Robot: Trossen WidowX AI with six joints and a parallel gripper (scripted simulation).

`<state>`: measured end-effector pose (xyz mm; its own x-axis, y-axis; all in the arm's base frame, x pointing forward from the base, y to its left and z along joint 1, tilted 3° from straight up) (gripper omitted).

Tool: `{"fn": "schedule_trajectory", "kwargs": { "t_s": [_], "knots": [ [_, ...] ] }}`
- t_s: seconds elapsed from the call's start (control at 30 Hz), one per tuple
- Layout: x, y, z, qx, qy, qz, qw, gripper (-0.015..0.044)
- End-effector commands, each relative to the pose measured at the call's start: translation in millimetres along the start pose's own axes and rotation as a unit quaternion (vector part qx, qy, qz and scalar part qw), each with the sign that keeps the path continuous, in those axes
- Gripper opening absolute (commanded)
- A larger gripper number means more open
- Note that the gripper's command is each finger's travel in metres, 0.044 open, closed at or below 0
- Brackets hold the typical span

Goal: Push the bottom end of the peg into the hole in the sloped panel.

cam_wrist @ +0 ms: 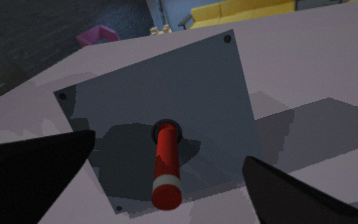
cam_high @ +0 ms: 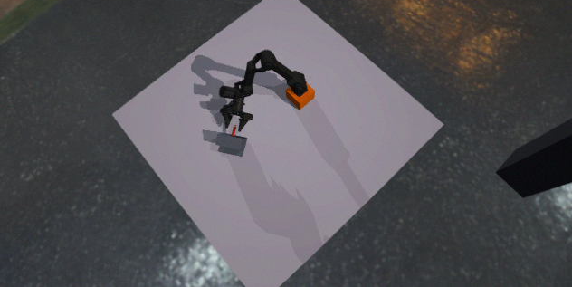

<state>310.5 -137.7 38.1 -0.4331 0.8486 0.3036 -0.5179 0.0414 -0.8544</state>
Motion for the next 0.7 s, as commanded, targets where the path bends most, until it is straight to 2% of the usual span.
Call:
{"fn": "schedule_trajectory", "kwargs": {
  "t_s": [0.0,0.67],
  "knots": [
    [0,1,5,0.001,-0.002,0.000,1.000,0.0440],
    [-5,1,35,0.006,0.000,-0.001,1.000,0.0440]
  ]
}}
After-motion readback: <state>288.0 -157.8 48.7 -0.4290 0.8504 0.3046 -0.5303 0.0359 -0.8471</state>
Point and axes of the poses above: the point midway between the two fingers, 35 mm back from their tips, its own z axis back along the fingers, its own x axis across the jaws, y = z × x, the point moved 10 cm from there along z, back along the fingers, and after that the axes turned 9 degrees about z, right-handed, at the moved point
